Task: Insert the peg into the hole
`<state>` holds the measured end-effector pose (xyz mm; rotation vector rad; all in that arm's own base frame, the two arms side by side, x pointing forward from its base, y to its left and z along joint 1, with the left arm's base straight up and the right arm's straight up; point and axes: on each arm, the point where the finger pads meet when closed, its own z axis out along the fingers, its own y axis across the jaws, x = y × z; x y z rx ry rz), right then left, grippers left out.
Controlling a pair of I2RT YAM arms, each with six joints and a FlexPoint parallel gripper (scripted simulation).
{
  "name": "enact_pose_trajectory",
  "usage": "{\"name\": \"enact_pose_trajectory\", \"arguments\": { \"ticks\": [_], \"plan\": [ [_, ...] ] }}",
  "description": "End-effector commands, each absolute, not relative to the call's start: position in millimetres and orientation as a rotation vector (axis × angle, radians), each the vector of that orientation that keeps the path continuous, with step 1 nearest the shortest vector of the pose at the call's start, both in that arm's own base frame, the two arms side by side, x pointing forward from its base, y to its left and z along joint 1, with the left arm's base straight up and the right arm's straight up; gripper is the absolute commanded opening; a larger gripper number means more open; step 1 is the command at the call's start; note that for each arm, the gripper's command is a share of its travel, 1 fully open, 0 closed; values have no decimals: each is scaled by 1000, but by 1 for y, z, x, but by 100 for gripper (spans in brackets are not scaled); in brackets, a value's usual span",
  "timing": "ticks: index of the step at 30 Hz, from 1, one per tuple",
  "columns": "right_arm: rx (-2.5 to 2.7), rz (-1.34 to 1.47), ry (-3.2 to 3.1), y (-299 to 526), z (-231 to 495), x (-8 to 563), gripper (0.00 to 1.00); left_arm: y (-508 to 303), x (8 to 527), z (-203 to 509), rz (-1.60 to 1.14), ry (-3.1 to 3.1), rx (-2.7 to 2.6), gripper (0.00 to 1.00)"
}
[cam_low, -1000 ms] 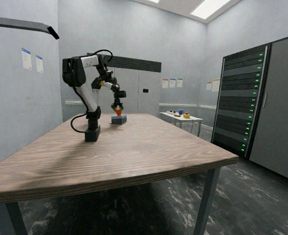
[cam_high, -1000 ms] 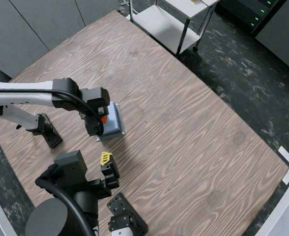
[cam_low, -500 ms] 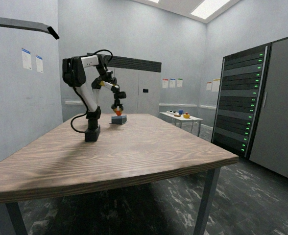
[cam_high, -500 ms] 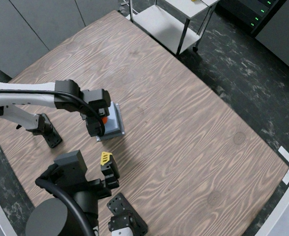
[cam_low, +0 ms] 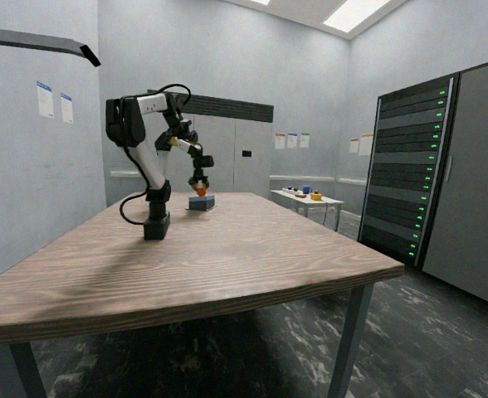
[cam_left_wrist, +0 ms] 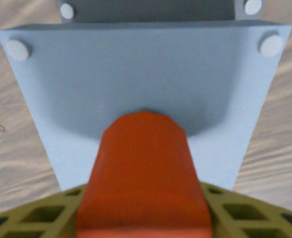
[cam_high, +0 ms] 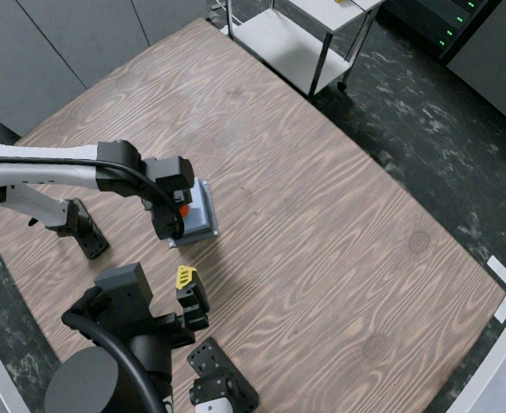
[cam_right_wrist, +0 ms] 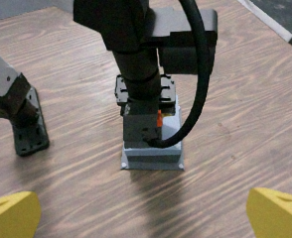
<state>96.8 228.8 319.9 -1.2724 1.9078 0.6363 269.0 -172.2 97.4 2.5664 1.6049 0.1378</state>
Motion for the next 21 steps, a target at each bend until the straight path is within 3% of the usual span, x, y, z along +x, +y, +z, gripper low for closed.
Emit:
{"name": "enact_pose_trajectory", "arguments": {
  "ticks": [1,2,4,6,14,21],
  "plan": [
    [-1235,656,1873,228,338,98,100,-176,273,108,154,1583,2529,35],
    [-1235,656,1873,228,338,98,100,-176,273,107,155,1585,2538,46],
    [-1235,656,1873,228,338,98,100,-176,273,107,155,1585,2538,46],
    [-1235,656,1873,228,338,98,100,-177,272,115,163,1580,2525,68],
    [-1235,656,1873,228,338,98,100,-176,268,163,204,1562,2489,70],
    [-1235,656,1873,228,338,98,100,-174,267,144,147,1585,2549,70]
  ]
}}
